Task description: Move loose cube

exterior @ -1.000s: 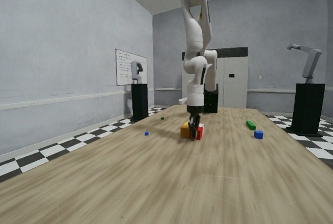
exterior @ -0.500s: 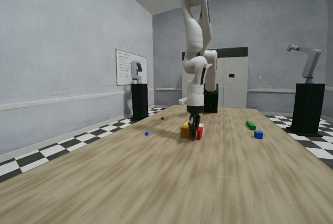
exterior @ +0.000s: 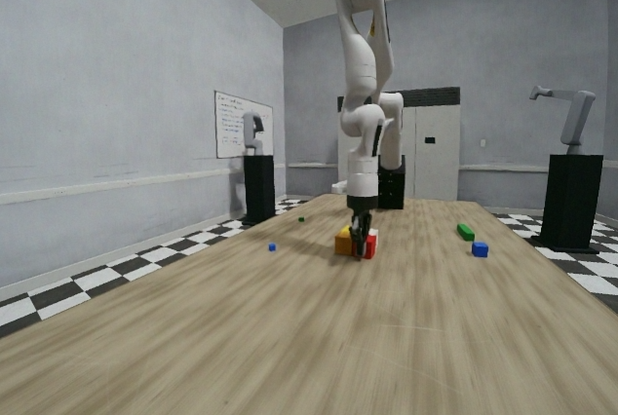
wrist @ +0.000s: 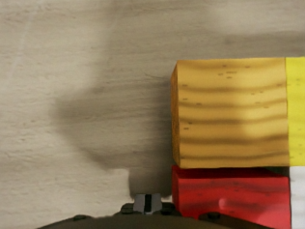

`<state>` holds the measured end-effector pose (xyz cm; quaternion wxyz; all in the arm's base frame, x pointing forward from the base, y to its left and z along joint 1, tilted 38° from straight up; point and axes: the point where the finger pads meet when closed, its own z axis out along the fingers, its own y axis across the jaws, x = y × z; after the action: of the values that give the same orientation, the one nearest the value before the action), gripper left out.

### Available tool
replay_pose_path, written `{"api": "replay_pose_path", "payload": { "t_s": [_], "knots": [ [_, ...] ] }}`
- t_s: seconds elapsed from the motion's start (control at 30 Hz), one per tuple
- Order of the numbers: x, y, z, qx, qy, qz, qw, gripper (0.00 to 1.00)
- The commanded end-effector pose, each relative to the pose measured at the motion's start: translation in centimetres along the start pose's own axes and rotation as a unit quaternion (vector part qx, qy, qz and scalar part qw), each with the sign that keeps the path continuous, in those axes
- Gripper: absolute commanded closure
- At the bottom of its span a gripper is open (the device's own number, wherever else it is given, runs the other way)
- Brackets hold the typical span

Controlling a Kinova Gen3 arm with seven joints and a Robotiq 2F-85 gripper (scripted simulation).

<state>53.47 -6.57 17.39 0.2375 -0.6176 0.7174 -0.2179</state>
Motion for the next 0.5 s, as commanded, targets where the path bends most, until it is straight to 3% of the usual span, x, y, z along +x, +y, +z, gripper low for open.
{"api": "replay_pose_path", "payload": {
  "t_s": [0.0, 0.47],
  "knots": [
    [0.0, -0.1, -0.05, 0.001, 0.0, 0.0, 1.0, 0.9],
    [0.0, -1.02, -0.05, 0.001, 0.0, 0.0, 1.0, 0.9]
  ]
}}
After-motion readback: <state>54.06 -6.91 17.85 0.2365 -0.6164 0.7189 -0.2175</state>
